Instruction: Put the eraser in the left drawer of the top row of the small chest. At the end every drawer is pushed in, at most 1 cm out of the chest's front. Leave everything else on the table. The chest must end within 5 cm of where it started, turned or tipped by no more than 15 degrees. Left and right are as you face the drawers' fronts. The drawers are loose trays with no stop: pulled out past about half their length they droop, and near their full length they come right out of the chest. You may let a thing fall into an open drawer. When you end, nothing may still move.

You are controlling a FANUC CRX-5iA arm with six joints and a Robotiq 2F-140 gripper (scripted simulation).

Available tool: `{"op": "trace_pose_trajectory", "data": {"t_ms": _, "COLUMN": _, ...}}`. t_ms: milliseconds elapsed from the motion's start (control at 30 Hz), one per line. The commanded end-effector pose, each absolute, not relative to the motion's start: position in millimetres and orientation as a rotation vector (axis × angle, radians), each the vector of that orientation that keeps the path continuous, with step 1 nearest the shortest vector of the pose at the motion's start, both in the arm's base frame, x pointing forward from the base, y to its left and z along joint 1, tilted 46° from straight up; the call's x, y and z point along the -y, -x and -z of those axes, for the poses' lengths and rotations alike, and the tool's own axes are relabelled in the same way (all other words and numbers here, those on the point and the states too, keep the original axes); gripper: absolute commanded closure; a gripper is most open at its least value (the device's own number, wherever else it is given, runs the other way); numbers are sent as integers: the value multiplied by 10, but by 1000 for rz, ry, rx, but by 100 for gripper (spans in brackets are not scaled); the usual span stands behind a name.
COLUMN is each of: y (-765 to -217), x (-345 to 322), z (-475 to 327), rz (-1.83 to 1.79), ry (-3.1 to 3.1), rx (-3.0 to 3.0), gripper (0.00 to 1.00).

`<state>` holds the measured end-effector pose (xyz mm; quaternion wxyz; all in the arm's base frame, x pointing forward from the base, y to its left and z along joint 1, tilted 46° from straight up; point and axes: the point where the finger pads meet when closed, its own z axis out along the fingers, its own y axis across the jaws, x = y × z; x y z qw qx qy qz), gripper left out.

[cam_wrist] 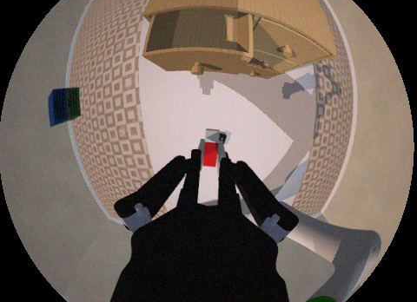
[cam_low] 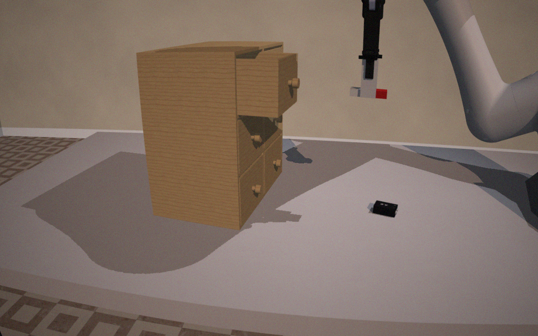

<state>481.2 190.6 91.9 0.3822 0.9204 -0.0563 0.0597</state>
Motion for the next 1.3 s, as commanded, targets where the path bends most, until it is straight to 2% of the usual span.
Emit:
{"op": "trace_pose_trajectory", "data": {"t_ms": 0, "y": -4803, "x": -2021, "z": -1032, "rz": -152, "ry": -2348, "rx": 144, "gripper": 89}}
{"op": "trace_pose_trajectory", "data": {"t_ms": 700, "y": -4761, "x": -2509, "z": -1514, "rz": -152, "ry": -2348, "rx": 144, "gripper": 89}}
{"op": "trace_pose_trajectory", "data": {"t_ms": 1267, "y": -4749, "x": -2645, "z": -1648, "rz": -152, "ry": -2348, "rx": 144, "gripper": 89}}
